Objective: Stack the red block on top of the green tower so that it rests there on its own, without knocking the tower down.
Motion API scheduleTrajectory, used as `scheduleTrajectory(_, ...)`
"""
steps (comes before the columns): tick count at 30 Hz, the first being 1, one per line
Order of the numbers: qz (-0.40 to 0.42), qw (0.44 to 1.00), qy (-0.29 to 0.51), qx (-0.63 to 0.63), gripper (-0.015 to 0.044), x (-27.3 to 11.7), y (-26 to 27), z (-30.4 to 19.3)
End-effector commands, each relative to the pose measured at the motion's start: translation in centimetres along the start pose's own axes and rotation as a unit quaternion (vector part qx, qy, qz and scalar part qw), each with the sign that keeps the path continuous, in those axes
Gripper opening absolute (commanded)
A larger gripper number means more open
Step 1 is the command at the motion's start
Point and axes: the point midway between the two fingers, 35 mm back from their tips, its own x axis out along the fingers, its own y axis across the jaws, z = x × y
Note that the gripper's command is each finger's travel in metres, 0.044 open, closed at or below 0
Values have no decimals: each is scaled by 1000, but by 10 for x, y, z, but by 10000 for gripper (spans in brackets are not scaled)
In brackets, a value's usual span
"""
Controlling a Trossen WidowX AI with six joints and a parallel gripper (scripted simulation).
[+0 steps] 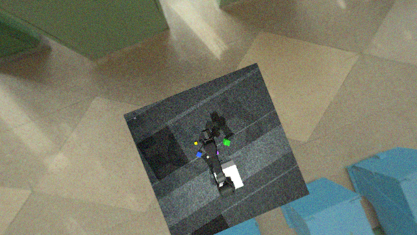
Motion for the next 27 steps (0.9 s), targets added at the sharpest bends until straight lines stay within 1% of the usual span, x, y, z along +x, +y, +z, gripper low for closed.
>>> scheduleTrajectory(1,11,1000,4,10,440,1,3,-4)
scheduleTrajectory(5,11,1000,4,10,440,8,3,-5)
scheduleTrajectory(12,11,1000,4,10,440,58,5,-6)
scheduleTrajectory(27,11,1000,4,10,440,75,5,-7)
